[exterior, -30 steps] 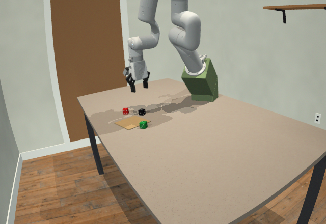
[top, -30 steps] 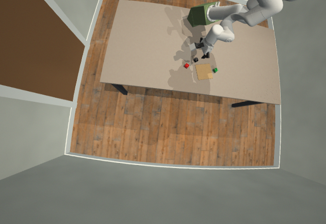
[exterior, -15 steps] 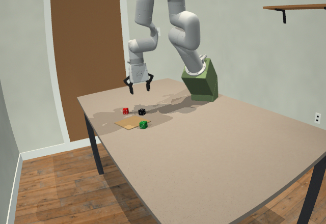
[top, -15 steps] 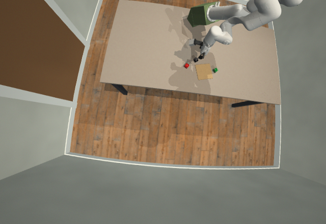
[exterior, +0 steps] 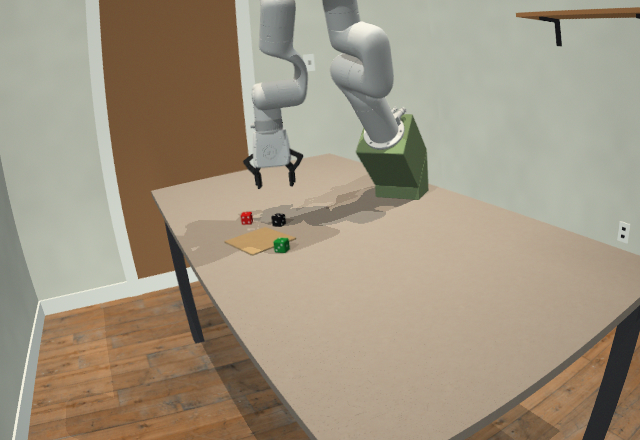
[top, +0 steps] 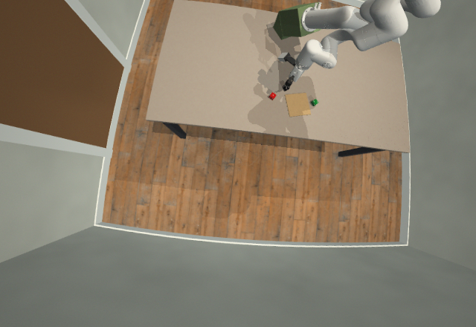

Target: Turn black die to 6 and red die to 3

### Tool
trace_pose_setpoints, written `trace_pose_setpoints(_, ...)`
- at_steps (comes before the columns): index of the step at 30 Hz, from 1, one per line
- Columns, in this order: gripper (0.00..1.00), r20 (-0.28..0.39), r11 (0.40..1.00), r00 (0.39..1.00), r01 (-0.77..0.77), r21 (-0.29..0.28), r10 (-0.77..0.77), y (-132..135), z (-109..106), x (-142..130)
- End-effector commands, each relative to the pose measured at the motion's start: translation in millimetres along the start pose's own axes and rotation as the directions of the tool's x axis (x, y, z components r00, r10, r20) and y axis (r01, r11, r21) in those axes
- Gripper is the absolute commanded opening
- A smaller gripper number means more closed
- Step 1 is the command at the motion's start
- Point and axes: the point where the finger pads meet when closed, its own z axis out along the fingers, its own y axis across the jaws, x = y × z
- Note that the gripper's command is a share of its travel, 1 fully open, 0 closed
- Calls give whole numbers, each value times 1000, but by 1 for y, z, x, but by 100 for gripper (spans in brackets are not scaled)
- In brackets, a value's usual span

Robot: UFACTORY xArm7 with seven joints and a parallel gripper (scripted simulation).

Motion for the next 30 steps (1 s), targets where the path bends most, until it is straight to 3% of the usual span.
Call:
trace_pose_setpoints(1,100,-10,994,994,-110,-1,110,-1,3,0)
trace_pose_setpoints(10,100,-13,916,916,-400,14,401,-2,13,1)
trace_pose_setpoints(13,100,-13,906,906,-423,16,423,-2,14,1)
trace_pose_setpoints(14,47,-13,906,906,-423,16,423,-2,14,1)
trace_pose_setpoints(30,47,-13,906,906,-423,16,423,-2,14,1)
